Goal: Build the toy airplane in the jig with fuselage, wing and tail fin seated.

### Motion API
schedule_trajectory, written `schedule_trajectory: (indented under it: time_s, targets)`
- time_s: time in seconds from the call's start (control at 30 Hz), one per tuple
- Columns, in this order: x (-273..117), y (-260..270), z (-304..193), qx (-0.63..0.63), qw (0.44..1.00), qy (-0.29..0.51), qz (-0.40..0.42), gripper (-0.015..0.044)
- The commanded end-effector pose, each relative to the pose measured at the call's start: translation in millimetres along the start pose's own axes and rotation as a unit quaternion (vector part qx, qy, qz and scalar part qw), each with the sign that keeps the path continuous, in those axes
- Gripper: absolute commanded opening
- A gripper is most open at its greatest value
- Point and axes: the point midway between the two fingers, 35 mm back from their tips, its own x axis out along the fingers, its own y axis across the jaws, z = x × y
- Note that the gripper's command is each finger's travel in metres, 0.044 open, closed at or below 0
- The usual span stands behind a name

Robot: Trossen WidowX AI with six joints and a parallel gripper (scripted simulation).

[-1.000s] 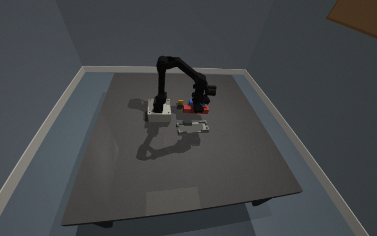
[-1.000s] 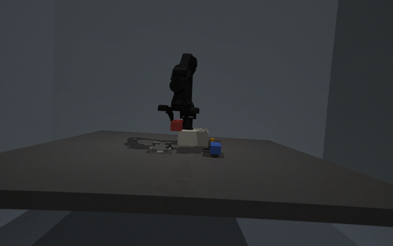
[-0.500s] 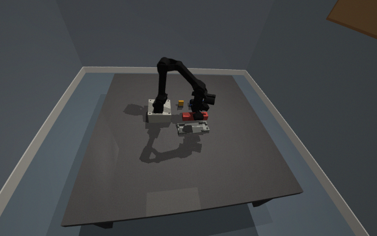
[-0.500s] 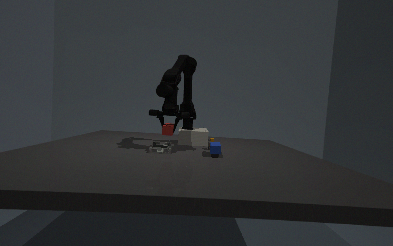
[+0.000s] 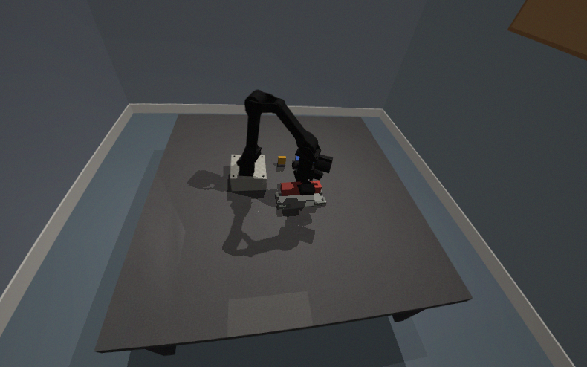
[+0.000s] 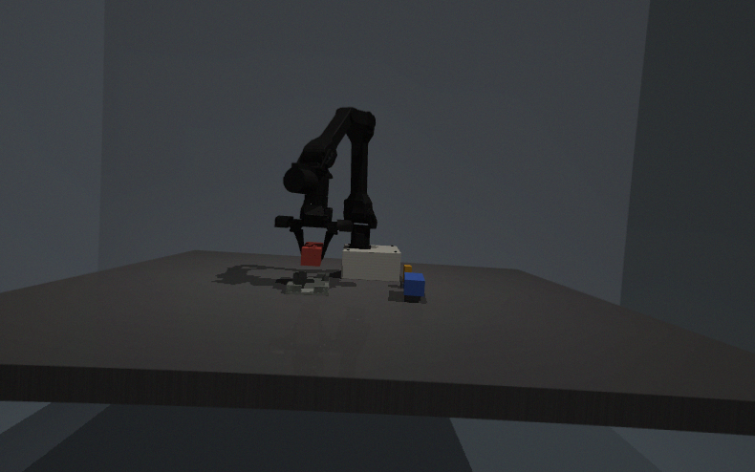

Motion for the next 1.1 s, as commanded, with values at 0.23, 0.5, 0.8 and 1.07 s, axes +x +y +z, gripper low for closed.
schedule_trajectory:
  time_s: [0.23, 0.5, 0.8, 1.07]
  targets:
    - [1, 0, 0, -0.004, 1.0, -0.002, 0.003, 0.0195]
    - [2, 0, 0, -0.004, 1.0, -0.002, 0.003, 0.0195]
    - [16, 0, 1, -0.004, 1.0, -0.002, 0.003, 0.0195]
    - [29, 1, 1, -0.004, 1.0, -0.002, 0.003, 0.0195]
